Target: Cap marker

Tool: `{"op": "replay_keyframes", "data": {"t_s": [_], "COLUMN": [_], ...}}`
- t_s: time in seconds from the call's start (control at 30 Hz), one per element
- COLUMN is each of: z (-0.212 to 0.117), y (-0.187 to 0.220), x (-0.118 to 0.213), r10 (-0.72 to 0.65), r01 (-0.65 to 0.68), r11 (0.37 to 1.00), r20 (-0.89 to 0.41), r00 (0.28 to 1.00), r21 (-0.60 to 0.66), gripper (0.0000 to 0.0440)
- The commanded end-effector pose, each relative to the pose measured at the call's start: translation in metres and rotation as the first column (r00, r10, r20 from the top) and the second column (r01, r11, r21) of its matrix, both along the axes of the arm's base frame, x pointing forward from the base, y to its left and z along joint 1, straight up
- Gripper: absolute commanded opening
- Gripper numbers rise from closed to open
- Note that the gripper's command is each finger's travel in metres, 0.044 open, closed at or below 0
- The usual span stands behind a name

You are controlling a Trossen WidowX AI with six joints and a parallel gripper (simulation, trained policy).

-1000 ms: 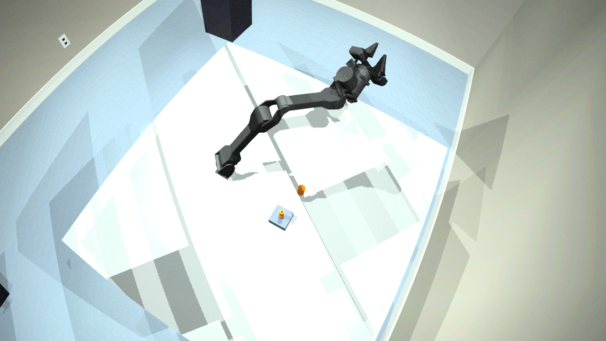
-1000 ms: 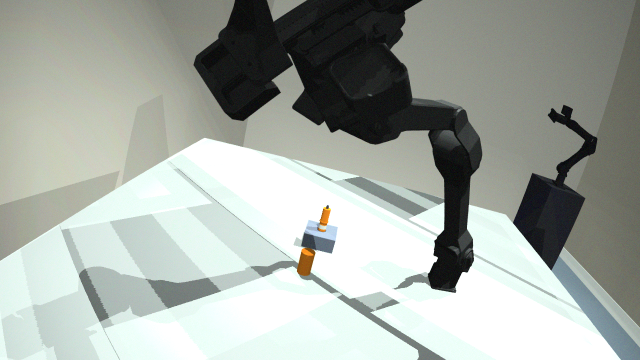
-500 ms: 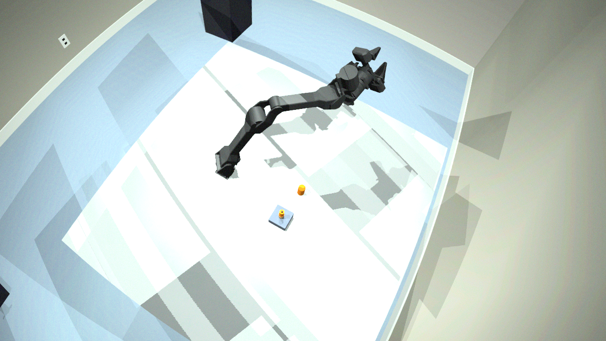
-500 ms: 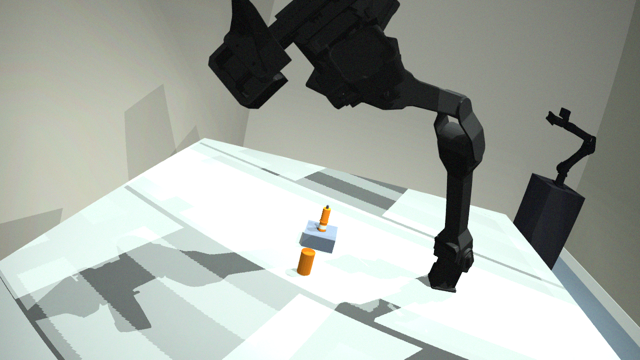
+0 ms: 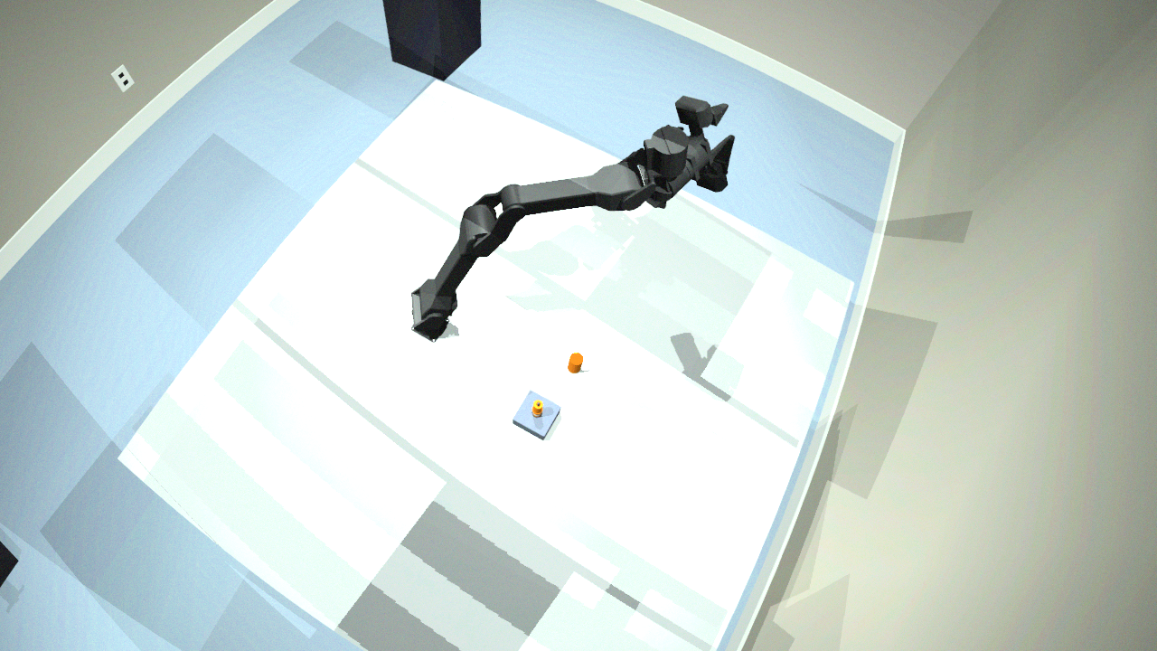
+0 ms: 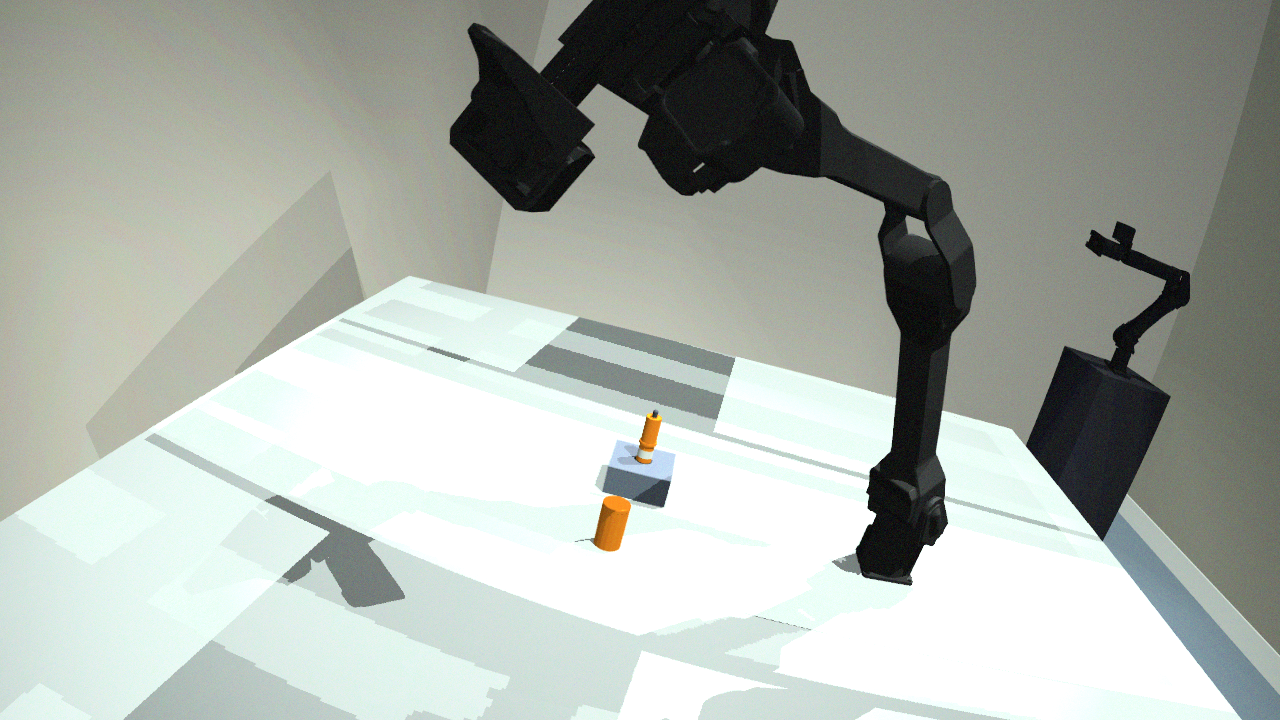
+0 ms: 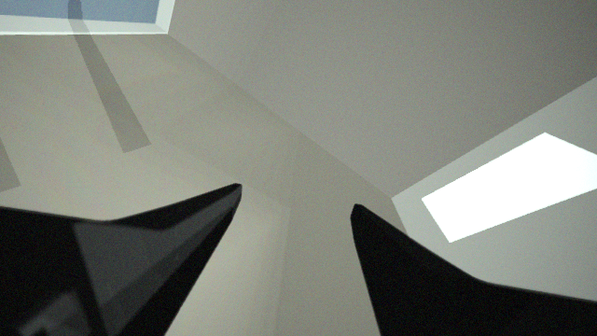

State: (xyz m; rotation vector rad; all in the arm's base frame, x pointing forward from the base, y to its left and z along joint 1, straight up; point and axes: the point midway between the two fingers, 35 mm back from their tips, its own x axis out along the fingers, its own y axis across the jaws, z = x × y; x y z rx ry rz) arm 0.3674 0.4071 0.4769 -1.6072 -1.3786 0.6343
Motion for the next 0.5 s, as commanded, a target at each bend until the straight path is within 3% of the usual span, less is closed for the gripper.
{"op": "replay_keyframes", "data": {"t_s": [0.0, 0.47], "z": [-0.008, -0.027], "y": [-0.005, -0.034], "x": [0.002, 0.008], "r10": [-0.008, -0.063], "r01": [0.007, 0.043], "r11": [0.999, 0.987], "r20": [-0.026, -0.126], "r00": [1.0, 0.99], "r21": [-0.035, -0.154], "gripper": [0.0332, 0.0332]}}
